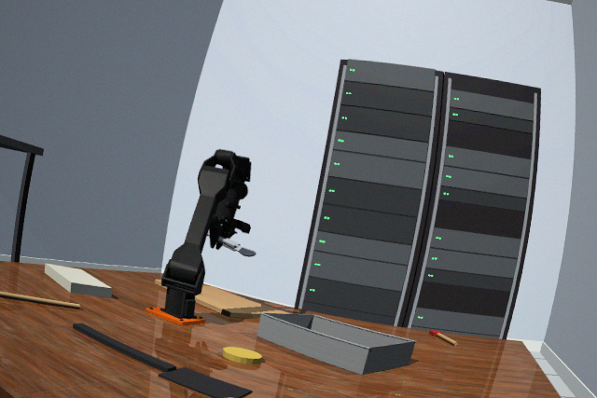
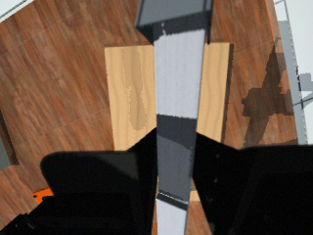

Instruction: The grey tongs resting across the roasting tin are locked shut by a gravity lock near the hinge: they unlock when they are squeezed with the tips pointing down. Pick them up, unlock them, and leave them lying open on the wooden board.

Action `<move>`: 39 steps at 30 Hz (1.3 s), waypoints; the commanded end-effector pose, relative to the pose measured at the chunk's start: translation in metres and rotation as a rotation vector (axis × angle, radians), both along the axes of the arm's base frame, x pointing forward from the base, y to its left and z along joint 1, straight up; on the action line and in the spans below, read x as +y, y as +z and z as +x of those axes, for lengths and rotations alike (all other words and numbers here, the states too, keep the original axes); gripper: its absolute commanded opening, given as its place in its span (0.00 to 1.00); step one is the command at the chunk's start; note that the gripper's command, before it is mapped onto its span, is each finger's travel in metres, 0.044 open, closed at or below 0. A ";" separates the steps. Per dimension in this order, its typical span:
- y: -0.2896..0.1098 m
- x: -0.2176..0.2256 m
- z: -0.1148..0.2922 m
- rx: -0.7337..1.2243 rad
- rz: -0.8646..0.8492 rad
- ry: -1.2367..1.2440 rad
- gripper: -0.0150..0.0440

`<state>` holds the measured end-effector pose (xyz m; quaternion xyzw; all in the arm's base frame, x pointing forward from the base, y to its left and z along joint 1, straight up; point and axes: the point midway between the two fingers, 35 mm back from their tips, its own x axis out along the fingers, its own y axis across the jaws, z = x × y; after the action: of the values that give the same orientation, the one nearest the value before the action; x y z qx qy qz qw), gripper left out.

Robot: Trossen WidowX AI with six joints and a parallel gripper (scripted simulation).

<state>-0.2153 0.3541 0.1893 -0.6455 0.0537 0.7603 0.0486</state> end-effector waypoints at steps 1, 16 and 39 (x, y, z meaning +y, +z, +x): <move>0.002 0.000 0.002 -0.022 0.006 0.007 0.00; -0.011 0.003 0.000 -0.037 0.006 0.005 0.00; -0.049 0.006 -0.004 -0.078 0.008 -0.002 0.00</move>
<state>-0.2197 0.3598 0.1458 -0.6706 0.0484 0.7385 0.0511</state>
